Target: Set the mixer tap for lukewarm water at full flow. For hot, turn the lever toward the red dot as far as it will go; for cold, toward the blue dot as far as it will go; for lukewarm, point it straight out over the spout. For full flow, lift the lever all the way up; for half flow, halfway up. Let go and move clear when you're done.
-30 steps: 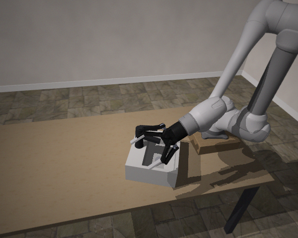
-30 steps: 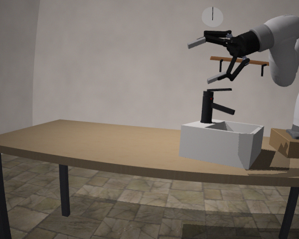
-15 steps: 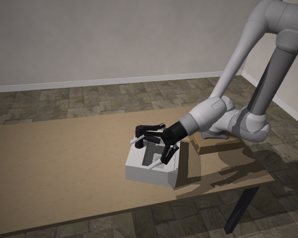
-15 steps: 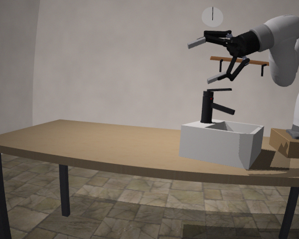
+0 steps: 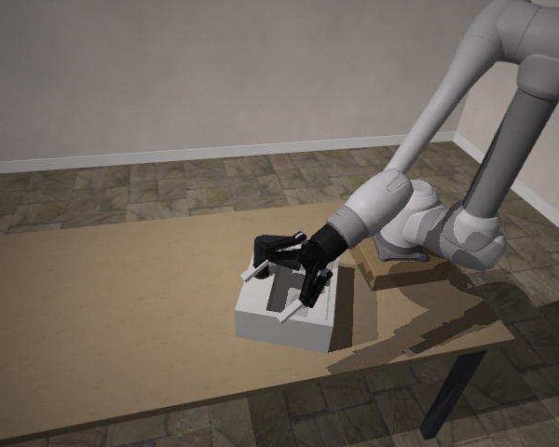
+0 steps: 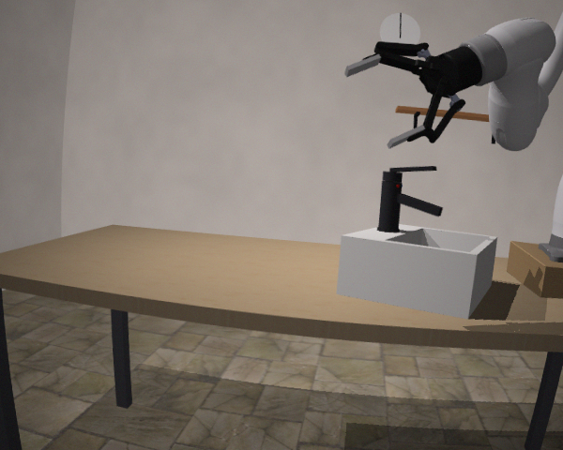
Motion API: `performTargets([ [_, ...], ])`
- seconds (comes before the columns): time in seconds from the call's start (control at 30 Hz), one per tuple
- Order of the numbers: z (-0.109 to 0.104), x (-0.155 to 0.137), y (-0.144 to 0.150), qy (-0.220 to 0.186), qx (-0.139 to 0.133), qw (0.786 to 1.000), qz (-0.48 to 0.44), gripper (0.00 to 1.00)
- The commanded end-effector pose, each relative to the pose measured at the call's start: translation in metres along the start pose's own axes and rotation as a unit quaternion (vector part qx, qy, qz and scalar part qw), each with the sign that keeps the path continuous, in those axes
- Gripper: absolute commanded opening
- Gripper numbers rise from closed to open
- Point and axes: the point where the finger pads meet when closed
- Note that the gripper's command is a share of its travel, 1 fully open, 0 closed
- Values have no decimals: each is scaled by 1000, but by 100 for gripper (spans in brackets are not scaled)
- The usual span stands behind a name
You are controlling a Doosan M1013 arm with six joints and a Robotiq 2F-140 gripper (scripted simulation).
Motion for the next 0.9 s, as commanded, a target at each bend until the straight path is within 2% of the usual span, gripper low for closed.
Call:
performTargets([
  [0.0, 5, 19, 8, 61, 32, 995, -69, 100],
  [0.1, 5, 19, 8, 61, 32, 995, -69, 100],
  [0.13, 4, 24, 8, 84, 49, 990, -105, 100],
  [0.17, 4, 24, 8, 84, 49, 990, -105, 100],
  [0.2, 1, 25, 6, 106, 68, 981, -145, 100],
  [0.33, 1, 25, 6, 106, 68, 981, -145, 100],
  [0.37, -4, 22, 2, 127, 91, 970, -186, 100],
  [0.53, -4, 22, 2, 127, 91, 970, -186, 100],
  [0.57, -11, 15, -4, 145, 117, 956, -228, 100],
  [0.67, -11, 15, -4, 145, 117, 956, -228, 100],
  [0.7, -19, 2, -11, 160, 145, 938, -269, 100],
  [0.8, -19, 2, -11, 160, 145, 938, -269, 100],
  [0.83, -30, -14, -19, 173, 176, 919, -308, 100],
  [0.87, -30, -14, -19, 173, 176, 919, -308, 100],
])
Point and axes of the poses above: the point where the finger pads meet when closed, its own z axis out along the fingers, its own y axis across the jaws, x = y × z, and after that the axes turned 9 degrees about -z, right-handed
